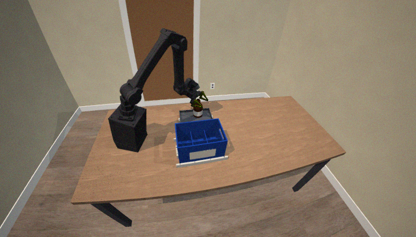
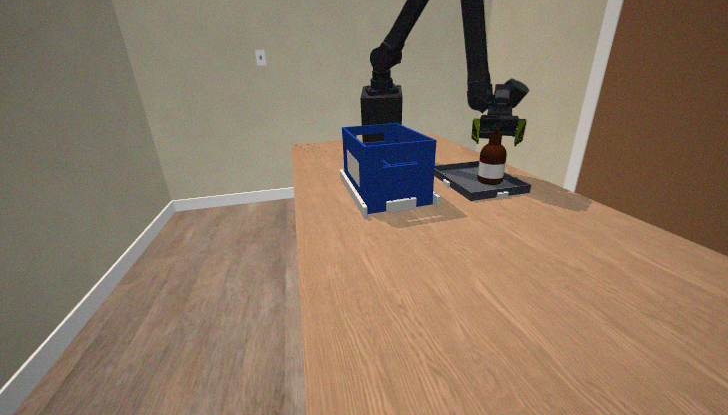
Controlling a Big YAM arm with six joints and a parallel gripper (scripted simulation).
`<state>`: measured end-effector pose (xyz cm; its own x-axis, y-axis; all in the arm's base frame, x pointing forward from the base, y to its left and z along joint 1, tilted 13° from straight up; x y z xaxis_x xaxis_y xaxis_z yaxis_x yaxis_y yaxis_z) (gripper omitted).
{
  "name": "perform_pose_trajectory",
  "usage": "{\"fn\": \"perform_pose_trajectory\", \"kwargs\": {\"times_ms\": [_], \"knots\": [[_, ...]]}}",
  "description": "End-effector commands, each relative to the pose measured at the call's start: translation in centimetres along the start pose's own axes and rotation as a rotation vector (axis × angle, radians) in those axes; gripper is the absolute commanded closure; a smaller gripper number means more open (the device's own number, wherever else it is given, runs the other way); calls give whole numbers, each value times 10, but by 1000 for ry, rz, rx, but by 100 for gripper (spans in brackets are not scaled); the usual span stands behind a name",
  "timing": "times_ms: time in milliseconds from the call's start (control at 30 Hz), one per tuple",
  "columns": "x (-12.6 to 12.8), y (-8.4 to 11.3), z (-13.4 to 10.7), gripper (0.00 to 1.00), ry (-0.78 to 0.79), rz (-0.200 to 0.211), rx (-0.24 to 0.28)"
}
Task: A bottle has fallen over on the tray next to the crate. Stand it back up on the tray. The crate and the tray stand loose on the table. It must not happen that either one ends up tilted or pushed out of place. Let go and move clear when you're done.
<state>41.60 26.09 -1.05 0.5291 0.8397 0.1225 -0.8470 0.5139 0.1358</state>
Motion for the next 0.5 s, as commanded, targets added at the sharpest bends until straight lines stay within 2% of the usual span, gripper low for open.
{"fn": "perform_pose_trajectory", "kwargs": {"times_ms": [0,133,467], "knots": [[8,10,18,0,-32,15,-7],[15,5,25,0,-52,11,-12],[10,17,39,0,-34,15,-7]]}}
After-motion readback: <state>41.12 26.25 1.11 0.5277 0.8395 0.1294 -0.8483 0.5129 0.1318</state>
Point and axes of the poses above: the point where the finger pads meet when closed, its own y axis back along the fingers, its own x axis across the jaws, z = x × y, the point moved 8 cm from there along y, back along the fingers, and after that the axes turned 3 degrees about -y, right-handed, at the moved point
